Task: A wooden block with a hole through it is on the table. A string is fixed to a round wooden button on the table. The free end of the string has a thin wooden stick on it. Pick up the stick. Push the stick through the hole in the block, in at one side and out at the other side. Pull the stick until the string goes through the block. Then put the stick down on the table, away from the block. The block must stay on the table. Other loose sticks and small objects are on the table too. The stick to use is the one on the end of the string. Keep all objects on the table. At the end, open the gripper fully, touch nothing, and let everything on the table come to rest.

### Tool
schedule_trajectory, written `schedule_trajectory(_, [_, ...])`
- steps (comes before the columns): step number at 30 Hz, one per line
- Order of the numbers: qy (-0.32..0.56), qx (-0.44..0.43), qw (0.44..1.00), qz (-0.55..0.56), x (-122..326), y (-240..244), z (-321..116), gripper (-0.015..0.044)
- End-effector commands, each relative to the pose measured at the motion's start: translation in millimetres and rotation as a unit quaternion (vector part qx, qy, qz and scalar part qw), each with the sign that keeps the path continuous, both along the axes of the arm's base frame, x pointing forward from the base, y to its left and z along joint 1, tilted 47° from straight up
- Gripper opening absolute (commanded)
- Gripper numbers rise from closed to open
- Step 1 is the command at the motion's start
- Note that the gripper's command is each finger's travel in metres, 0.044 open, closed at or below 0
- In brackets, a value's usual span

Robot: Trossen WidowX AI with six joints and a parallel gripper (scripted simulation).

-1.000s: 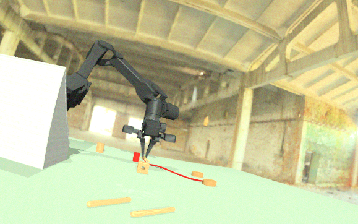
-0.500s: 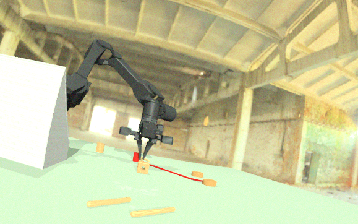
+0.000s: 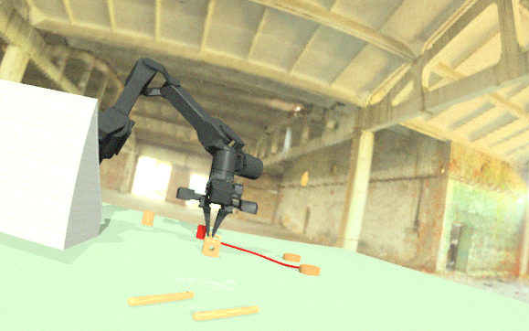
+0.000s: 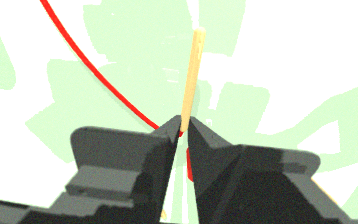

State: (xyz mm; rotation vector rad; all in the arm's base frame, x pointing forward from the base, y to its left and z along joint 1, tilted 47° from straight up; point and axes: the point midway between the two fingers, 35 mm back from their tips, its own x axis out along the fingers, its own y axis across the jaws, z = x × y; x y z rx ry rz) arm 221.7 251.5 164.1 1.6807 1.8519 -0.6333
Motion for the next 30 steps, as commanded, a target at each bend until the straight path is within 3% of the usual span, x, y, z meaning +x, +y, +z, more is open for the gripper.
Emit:
schedule_trajectory(1, [0.003, -0.001, 1.0, 0.002, -1, -4, -6, 0.0])
schedule_trajectory(30, [0.004, -0.003, 1.0, 0.002, 3, -30, -36, 0.0])
